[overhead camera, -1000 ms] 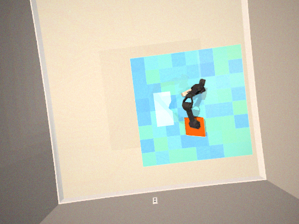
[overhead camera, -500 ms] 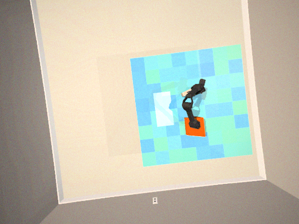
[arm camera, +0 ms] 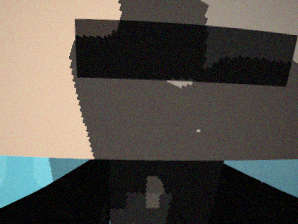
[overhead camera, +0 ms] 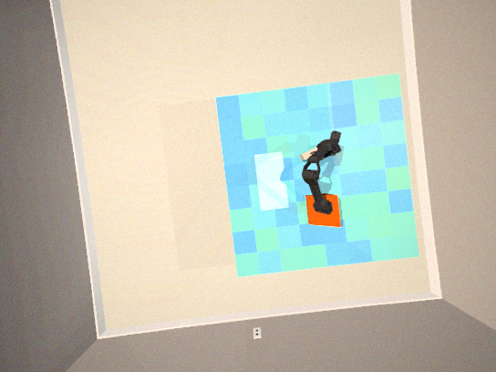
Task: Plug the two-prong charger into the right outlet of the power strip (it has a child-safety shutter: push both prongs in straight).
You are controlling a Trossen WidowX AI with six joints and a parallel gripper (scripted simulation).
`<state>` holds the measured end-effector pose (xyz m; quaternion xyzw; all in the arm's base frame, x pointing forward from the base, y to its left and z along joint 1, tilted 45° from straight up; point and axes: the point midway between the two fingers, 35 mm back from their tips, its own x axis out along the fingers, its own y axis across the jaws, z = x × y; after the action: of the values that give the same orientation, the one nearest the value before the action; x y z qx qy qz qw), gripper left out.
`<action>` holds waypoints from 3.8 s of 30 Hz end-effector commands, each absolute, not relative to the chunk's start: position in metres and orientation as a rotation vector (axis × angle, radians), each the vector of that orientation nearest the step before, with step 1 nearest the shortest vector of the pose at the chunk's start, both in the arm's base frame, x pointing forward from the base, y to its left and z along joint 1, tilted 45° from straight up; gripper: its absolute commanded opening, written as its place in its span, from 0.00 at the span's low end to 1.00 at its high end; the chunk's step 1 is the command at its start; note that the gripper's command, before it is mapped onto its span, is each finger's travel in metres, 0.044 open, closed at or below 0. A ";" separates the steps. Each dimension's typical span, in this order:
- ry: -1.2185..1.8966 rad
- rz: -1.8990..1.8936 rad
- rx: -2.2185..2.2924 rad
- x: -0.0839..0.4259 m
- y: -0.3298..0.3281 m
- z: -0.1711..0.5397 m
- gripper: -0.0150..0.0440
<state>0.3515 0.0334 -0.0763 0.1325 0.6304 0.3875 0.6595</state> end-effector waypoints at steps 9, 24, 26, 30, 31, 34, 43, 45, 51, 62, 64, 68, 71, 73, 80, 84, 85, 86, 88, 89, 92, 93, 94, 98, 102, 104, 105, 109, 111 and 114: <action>1.427 0.877 0.300 0.351 0.033 -0.076 0.25; 1.427 0.877 0.300 0.351 0.033 -0.076 0.70; 1.427 0.877 0.300 0.351 0.033 -0.076 0.79; 1.427 0.877 0.300 0.351 0.033 -0.076 0.97; 1.426 0.877 0.300 0.351 0.033 -0.076 1.00; 1.425 0.877 0.300 0.351 0.033 -0.077 1.00; 1.419 0.878 0.299 0.348 0.033 -0.077 1.00; 1.418 0.878 0.299 0.348 0.032 -0.078 1.00; 1.413 0.878 0.299 0.346 0.032 -0.078 1.00; 1.406 0.879 0.298 0.343 0.031 -0.079 1.00; 1.404 0.880 0.298 0.342 0.031 -0.079 1.00; 1.401 0.880 0.297 0.341 0.031 -0.079 1.00; 1.399 0.880 0.297 0.340 0.030 -0.080 1.00; 1.399 0.880 0.297 0.340 0.030 -0.080 1.00; 1.399 0.880 0.297 0.334 0.028 -0.082 1.00; 1.399 0.879 0.297 0.329 0.026 -0.084 1.00; 1.399 0.879 0.297 0.328 0.026 -0.084 1.00; 1.399 0.879 0.297 0.327 0.025 -0.084 1.00; 1.399 0.879 0.297 0.324 0.025 -0.085 1.00; 1.399 0.879 0.297 0.323 0.024 -0.086 1.00; 1.400 0.879 0.297 0.319 0.023 -0.087 1.00; 1.400 0.879 0.297 0.318 0.023 -0.087 1.00; 1.400 0.879 0.297 0.317 0.022 -0.087 1.00; 1.400 0.879 0.297 0.312 0.021 -0.089 1.00; 1.400 0.879 0.297 0.307 0.019 -0.090 1.00; 1.400 0.879 0.297 0.305 0.019 -0.091 1.00; 1.400 0.879 0.297 0.303 0.018 -0.091 1.00; 1.400 0.879 0.297 0.298 0.017 -0.092 1.00; 1.400 0.879 0.297 0.296 0.017 -0.093 1.00; 1.400 0.879 0.297 0.292 0.016 -0.094 1.00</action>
<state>0.2974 0.0177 -0.0927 0.1330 0.6206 0.3901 0.6671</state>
